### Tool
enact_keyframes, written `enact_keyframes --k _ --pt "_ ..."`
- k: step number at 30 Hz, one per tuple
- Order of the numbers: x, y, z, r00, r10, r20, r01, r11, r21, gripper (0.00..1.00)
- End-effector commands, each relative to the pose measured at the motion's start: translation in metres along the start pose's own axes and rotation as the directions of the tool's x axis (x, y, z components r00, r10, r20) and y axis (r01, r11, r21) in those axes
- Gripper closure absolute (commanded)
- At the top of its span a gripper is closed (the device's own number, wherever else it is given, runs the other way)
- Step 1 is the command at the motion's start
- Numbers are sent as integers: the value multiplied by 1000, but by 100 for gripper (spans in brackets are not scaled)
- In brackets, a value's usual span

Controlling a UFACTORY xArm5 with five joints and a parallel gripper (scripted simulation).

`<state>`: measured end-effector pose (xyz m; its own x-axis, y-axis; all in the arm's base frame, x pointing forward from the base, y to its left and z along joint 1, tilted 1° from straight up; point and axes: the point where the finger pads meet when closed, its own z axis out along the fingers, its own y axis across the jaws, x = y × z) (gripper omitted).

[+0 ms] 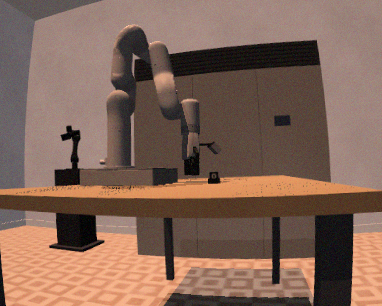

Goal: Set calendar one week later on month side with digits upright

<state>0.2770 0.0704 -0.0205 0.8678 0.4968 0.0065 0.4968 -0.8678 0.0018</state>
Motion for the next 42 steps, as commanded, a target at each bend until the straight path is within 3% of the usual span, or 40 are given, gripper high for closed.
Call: enact_keyframes --k 1,20,30,37,42 --pt "1 0 -1 1000 0 -2 0 1000 -1 0" --pt "1 0 -1 1000 0 -2 0 1000 -1 0" --pt "1 0 -24 1000 0 -3 0 1000 -1 0" --pt "1 1 -25 1000 -7 -3 7 1000 -1 0" --pt "6 8 -26 993 -116 -2 116 993 -1 0"
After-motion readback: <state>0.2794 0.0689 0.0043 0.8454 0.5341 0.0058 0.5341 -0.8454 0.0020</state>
